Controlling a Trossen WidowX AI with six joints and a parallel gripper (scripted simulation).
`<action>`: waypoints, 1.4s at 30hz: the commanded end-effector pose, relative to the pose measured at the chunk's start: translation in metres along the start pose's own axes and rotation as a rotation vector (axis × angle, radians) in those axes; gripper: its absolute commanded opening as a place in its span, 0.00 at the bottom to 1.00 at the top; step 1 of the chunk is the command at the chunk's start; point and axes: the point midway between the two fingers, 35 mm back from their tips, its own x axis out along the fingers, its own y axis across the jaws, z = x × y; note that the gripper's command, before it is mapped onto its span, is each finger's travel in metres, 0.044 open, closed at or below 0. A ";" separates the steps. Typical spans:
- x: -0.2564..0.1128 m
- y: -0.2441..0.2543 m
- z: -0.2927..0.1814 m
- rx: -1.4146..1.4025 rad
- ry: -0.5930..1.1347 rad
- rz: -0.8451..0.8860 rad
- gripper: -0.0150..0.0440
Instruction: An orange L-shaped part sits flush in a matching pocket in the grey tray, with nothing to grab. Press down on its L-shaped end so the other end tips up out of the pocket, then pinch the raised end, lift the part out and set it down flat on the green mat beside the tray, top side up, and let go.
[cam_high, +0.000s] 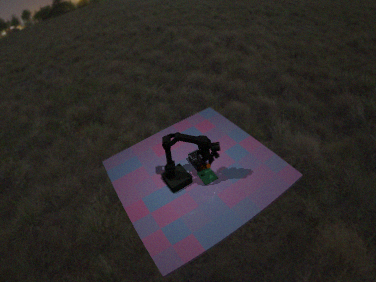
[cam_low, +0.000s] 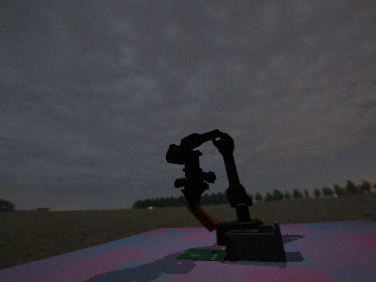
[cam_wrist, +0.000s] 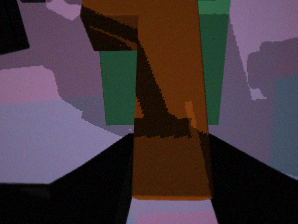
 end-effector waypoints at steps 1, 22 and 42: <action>0.007 0.001 0.000 -0.005 0.002 0.002 0.25; 0.039 0.001 0.000 -0.005 0.002 0.002 0.25; 0.064 0.001 0.000 -0.005 0.002 0.003 0.25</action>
